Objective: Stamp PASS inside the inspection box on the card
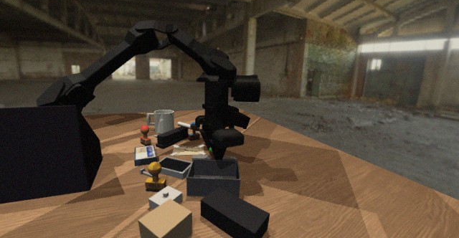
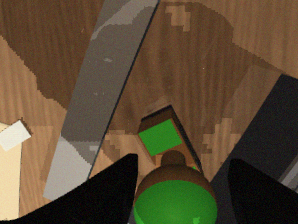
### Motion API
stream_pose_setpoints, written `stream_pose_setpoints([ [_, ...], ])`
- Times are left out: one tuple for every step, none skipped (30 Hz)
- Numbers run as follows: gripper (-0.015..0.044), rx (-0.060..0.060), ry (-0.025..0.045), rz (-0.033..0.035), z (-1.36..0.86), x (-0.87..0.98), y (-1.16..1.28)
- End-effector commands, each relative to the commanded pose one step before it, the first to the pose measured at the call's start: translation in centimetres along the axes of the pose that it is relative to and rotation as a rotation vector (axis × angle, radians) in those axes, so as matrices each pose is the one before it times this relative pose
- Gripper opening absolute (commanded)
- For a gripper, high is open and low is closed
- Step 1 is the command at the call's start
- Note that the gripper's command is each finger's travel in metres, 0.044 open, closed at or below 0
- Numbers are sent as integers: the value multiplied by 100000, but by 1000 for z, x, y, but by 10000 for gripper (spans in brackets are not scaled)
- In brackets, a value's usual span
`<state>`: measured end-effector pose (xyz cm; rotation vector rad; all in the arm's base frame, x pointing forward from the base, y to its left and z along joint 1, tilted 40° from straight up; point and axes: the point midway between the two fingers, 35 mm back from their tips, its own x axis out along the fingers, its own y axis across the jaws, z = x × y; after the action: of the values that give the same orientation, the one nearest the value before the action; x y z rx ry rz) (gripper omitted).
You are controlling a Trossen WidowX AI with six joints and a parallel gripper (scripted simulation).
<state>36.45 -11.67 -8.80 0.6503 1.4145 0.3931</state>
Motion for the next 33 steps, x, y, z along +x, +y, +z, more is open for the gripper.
stream_pose_setpoints([
  [172, -176, 582, 195, -39, 163, 162],
  [166, 0, 0, 0, 0, 0, 0],
  [159, 0, 0, 0, 0, 0, 0],
  [152, 0, 0, 0, 0, 0, 0],
  [146, 0, 0, 0, 0, 0, 0],
  [139, 0, 0, 0, 0, 0, 0],
  [132, 0, 0, 0, 0, 0, 0],
  [126, 0, 0, 0, 0, 0, 0],
  [119, 0, 0, 0, 0, 0, 0],
  [112, 0, 0, 0, 0, 0, 0],
  [106, 0, 0, 0, 0, 0, 0],
  [99, 0, 0, 0, 0, 0, 0],
  [92, 0, 0, 0, 0, 0, 0],
  [66, 0, -5, -9, 1, -8, 0],
  [40, 0, -16, -27, 2, -25, 0],
  [14, 0, -27, -45, 3, -42, 0],
  [0, -1, -32, -54, 4, -50, 1],
  [0, -1, -32, -54, 4, -50, 1],
  [0, 0, -32, -54, 4, -50, 1],
  [0, 0, -32, -54, 4, -50, 1],
  [0, 0, -32, -54, 4, -50, 1],
  [0, 0, -32, -54, 4, -50, 1],
  [0, 0, -32, -54, 4, -50, 1],
  [0, 0, -32, -54, 4, -50, 1],
  [0, 0, -32, -54, 4, -50, 1],
  [0, 0, -32, -54, 4, -50, 0],
  [0, 0, -32, -54, 4, -50, 0],
  [0, 0, -32, -54, 4, -50, 0],
  [0, 0, -32, -54, 3, -50, 0],
  [0, 0, -32, -54, 3, -50, 0],
  [0, 0, -32, -54, 3, -50, 0],
  [0, 0, -32, -54, 3, -50, 0],
  [0, 0, -31, -54, 3, -50, 0],
])
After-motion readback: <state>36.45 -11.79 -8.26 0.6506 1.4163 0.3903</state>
